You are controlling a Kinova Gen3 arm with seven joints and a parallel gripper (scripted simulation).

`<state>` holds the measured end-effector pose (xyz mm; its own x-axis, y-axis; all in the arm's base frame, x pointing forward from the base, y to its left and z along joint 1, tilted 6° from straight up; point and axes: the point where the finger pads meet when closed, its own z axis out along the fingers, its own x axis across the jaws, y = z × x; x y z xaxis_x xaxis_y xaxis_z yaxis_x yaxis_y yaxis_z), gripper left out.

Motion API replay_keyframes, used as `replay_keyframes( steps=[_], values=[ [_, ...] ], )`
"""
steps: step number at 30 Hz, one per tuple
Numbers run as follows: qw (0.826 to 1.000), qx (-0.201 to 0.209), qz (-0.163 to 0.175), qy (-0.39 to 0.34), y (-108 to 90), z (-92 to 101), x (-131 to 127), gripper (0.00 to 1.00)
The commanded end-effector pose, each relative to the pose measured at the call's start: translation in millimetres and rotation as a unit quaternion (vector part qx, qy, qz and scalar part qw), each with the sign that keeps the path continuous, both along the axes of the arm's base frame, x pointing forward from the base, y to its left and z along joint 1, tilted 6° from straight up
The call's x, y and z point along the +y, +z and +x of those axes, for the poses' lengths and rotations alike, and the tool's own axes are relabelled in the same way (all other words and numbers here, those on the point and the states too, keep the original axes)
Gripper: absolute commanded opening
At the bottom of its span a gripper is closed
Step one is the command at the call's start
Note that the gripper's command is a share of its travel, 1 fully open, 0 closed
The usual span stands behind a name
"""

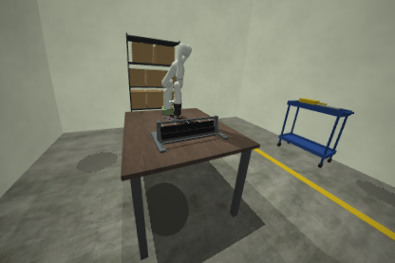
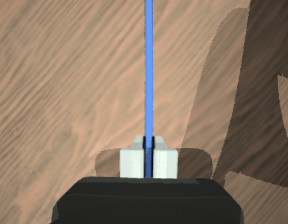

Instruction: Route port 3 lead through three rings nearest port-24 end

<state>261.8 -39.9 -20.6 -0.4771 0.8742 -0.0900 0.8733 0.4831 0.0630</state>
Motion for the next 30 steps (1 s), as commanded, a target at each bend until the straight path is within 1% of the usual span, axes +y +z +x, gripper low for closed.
replay_keyframes(
  steps=[1,21,30],
  values=[
    [1.0,0.001,0.0,0.003,-0.5,-1.6,0.1,0.0],
    [1.0,0.001,0.0,0.003,-0.2,-1.6,0.1,0.0],
    [1.0,-0.002,0.001,0.003,4.1,0.1,0.7,0.0]
  ],
)
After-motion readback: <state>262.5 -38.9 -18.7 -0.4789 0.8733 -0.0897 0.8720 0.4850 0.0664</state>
